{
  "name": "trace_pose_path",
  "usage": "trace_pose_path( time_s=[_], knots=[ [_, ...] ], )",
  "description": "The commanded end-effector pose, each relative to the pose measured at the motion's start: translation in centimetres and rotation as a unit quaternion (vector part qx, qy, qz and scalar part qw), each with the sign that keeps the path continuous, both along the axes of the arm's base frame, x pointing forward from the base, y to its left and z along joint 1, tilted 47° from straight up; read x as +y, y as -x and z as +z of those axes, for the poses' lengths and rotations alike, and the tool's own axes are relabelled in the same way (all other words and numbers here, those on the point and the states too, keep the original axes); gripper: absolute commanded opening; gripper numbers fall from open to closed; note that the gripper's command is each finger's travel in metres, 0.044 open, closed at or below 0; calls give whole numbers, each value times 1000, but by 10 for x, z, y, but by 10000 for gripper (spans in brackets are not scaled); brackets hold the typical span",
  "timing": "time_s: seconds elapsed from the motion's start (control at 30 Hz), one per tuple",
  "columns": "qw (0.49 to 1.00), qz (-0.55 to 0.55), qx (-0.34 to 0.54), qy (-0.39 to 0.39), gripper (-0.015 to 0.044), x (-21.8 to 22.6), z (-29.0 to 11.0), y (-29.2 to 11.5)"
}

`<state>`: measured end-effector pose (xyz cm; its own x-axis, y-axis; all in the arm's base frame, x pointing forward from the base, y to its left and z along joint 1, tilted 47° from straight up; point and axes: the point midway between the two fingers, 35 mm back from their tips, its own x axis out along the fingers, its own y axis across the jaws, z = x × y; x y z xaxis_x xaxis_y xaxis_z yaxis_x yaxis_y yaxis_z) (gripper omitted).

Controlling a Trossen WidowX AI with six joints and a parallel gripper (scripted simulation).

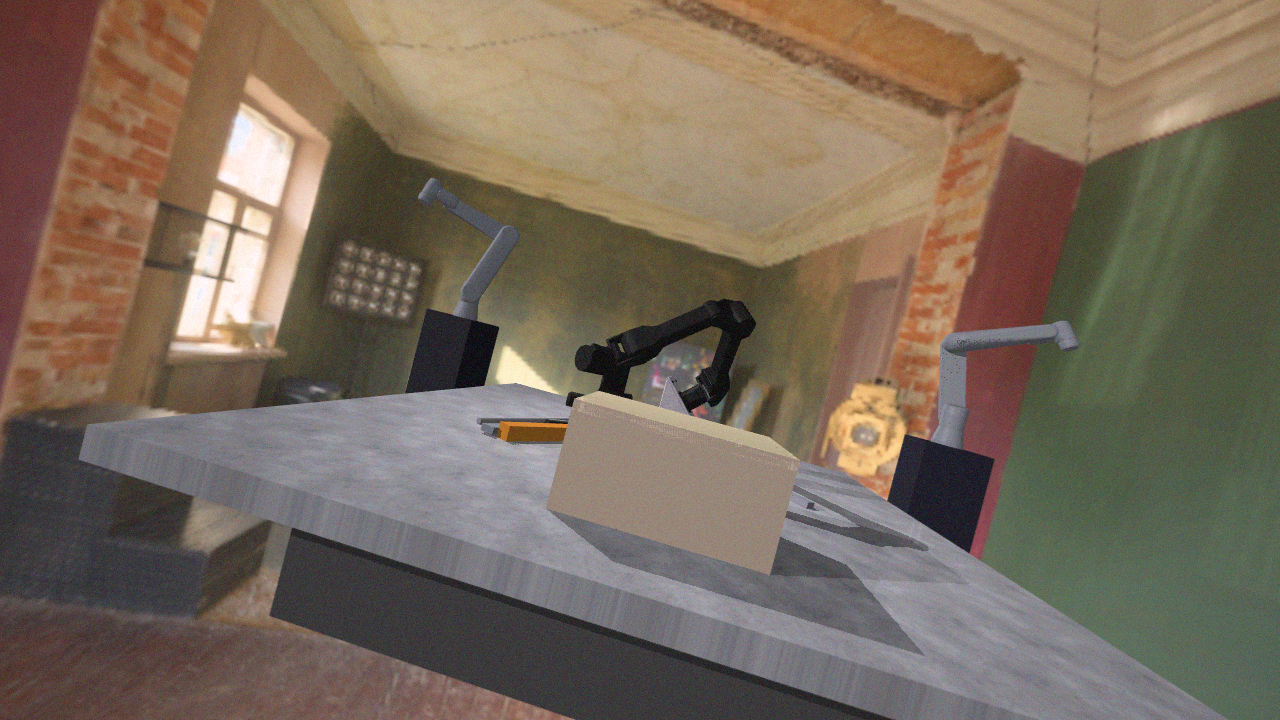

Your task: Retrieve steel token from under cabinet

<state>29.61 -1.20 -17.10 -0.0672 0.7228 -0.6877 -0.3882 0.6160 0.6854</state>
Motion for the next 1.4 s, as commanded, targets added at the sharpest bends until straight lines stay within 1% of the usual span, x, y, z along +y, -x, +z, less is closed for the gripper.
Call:
trace_pose_path(
  time_s=[0.0,1.37],
  knots=[
    [1000,3,-3,2,0,3,2,-9],
    [1000,3,-4,1,0,23,18,-63]
  ],
)
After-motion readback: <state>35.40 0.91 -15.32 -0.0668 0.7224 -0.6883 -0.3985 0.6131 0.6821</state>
